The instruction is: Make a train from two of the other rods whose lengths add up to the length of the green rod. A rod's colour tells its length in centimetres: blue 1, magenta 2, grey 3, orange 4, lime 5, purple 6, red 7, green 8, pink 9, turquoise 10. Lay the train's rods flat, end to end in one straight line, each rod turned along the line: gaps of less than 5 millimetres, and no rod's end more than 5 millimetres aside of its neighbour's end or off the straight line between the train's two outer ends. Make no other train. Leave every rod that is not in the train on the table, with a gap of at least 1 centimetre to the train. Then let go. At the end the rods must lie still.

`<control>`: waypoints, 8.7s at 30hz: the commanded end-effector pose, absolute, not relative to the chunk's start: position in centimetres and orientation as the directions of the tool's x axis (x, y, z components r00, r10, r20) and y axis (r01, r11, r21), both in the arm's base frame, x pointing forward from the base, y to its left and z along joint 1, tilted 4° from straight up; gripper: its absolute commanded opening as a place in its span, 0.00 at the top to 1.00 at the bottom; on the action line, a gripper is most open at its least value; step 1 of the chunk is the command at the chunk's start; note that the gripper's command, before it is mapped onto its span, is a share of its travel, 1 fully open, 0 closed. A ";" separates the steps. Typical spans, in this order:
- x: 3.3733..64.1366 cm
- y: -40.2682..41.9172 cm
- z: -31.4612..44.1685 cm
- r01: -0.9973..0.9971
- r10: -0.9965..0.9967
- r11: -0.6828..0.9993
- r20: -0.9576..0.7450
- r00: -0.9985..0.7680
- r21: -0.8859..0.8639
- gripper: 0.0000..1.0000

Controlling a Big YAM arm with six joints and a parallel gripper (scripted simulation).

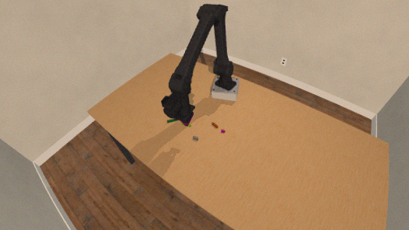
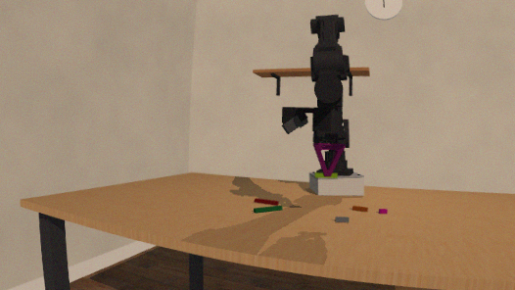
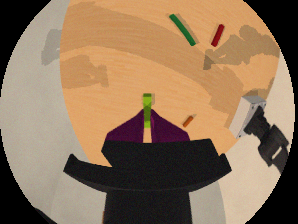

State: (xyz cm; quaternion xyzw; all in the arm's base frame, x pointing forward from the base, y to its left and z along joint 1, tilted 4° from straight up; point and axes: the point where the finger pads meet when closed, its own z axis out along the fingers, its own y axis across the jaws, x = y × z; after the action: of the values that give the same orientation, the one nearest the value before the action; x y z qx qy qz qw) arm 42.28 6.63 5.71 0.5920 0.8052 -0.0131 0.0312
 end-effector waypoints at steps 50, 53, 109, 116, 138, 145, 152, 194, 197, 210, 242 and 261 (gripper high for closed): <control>43.4 5.9 -3.0 0.956 0.954 0.292 -0.073 -0.289 0.024 0.97; 43.4 5.9 -3.0 0.956 0.954 0.292 -0.073 -0.289 0.024 0.97; 43.3 5.5 -2.5 0.956 0.955 0.292 -0.074 -0.288 0.035 0.97; 43.1 5.5 -3.1 0.956 0.955 0.292 -0.073 -0.289 0.028 0.97; 43.0 5.4 -4.4 0.956 0.954 0.292 -0.072 -0.290 0.017 0.97; 43.0 5.4 -4.4 0.956 0.954 0.292 -0.072 -0.290 0.017 0.97; 43.0 5.4 -4.4 0.956 0.954 0.292 -0.072 -0.290 0.017 0.97; 43.0 5.4 -4.4 0.956 0.954 0.292 -0.072 -0.290 0.017 0.78; 43.0 5.4 -4.4 0.956 0.954 0.292 -0.072 -0.290 0.017 0.78; 45.0 6.3 1.1 0.954 0.956 0.289 -0.079 -0.283 0.079 0.78; 43.9 7.2 5.9 0.955 0.954 0.293 -0.074 -0.289 0.050 0.00; 44.4 7.4 9.5 0.952 0.955 0.293 -0.078 -0.286 0.087 0.00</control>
State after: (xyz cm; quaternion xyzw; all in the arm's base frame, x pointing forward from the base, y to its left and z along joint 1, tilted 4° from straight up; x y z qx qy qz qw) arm 42.35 6.28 5.90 0.5950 0.8030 -0.0138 0.0312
